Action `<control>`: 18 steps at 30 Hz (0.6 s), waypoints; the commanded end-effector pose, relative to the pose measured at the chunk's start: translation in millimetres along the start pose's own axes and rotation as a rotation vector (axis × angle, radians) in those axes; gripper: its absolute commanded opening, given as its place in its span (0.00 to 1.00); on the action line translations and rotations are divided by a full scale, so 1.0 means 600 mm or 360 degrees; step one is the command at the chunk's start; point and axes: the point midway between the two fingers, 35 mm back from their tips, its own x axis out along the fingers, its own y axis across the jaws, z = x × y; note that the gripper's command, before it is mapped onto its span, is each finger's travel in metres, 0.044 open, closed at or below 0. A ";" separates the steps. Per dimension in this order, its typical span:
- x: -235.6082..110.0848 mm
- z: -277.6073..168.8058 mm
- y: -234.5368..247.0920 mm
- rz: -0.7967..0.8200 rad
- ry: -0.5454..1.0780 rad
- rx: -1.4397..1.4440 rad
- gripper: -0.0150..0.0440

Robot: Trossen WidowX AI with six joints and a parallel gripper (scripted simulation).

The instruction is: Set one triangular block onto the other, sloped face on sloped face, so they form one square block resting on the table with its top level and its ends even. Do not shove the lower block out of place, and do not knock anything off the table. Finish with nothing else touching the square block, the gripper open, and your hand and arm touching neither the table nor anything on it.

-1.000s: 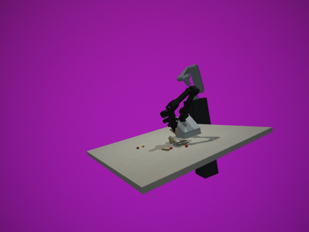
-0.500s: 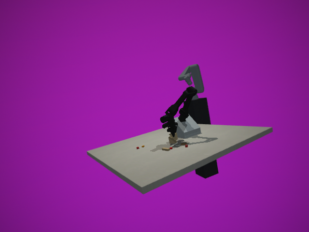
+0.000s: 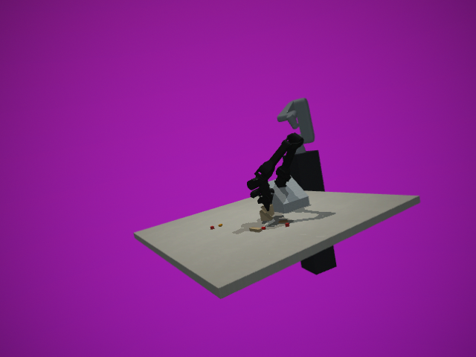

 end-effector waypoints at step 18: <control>0.010 0.003 0.003 0.0002 0.0010 0.0011 0.25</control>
